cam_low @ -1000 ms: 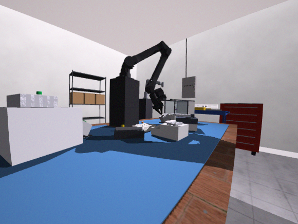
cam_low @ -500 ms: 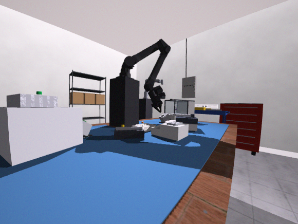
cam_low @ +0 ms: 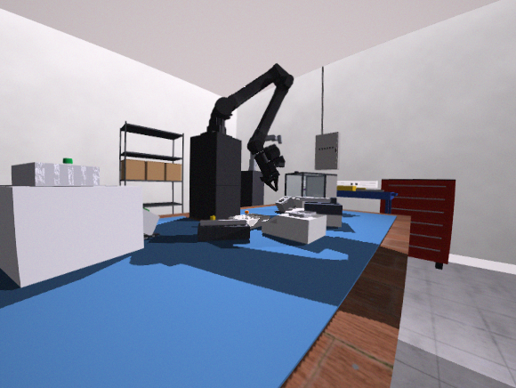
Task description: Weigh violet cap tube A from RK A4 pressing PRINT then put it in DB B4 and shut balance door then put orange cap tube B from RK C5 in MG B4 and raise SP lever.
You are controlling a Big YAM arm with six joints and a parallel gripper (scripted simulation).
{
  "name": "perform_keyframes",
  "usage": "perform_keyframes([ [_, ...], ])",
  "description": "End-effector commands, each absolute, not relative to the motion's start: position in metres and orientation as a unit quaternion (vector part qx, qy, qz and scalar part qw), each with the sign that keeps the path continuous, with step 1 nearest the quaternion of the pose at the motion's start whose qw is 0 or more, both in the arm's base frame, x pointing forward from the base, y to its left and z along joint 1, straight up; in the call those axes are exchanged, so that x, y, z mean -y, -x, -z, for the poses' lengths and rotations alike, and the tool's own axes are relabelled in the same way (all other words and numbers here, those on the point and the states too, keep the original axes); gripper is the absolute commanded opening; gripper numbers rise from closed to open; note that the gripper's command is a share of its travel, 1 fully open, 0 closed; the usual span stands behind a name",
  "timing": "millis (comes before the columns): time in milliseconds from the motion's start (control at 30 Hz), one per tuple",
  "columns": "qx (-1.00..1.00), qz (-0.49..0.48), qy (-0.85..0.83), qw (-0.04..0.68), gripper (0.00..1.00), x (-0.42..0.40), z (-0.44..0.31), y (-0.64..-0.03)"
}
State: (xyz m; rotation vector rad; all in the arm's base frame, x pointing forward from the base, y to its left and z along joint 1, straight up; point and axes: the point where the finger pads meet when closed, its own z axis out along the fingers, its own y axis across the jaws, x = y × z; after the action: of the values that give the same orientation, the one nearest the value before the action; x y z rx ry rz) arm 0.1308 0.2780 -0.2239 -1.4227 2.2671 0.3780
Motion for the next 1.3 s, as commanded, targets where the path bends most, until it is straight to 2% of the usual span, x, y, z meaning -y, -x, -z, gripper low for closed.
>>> perform_keyframes([
  [0, -0.819, -0.137, 0.513, 0.218, 0.00, -0.272, 0.212, -0.128],
  [1267, -0.818, -0.137, 0.513, 0.219, 0.00, -0.259, 0.186, -0.122],
])
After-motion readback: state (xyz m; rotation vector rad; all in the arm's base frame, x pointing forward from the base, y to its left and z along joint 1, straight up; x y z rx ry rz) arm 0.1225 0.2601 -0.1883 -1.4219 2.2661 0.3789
